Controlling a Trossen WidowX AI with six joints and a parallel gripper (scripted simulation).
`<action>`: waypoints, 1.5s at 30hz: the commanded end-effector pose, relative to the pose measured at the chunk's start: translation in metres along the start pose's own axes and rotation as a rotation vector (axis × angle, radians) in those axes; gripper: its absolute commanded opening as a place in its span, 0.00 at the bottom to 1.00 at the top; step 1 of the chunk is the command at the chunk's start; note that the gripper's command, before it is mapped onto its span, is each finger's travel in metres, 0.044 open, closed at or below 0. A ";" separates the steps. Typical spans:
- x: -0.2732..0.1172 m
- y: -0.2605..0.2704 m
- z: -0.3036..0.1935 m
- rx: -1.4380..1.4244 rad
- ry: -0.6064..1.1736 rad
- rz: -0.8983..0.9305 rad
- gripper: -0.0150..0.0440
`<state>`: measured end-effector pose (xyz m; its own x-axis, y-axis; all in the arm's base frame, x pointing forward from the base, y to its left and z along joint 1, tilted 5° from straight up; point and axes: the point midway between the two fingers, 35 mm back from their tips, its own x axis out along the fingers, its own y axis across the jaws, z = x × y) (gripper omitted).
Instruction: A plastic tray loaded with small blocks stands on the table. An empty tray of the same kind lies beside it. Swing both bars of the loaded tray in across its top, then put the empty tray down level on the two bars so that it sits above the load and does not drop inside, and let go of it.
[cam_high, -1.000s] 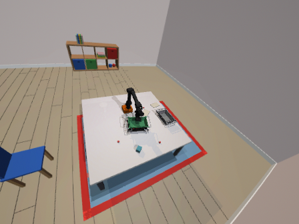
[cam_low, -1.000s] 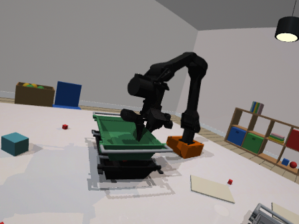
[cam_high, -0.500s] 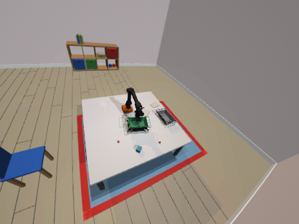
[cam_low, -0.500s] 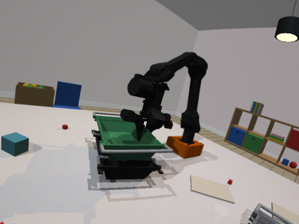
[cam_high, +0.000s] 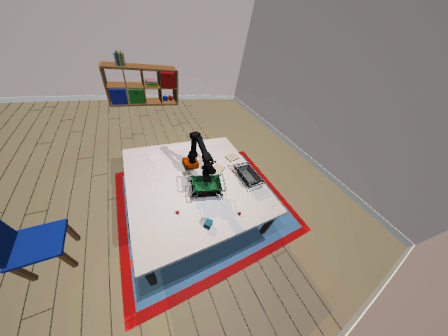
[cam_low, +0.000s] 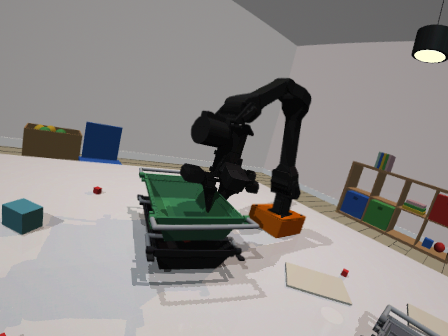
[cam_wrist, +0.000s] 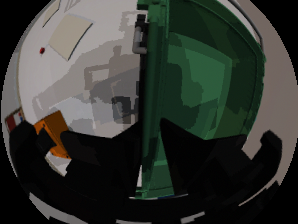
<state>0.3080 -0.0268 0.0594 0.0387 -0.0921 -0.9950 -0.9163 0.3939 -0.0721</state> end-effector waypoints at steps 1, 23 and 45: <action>0.007 0.008 -0.001 0.003 0.003 0.037 0.25; 0.007 0.008 -0.001 0.003 0.003 0.037 0.25; 0.007 0.008 -0.001 0.003 0.003 0.037 0.68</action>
<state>0.3017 -0.0259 0.0537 0.0080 -0.0854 -0.9963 -0.9177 0.3951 -0.0412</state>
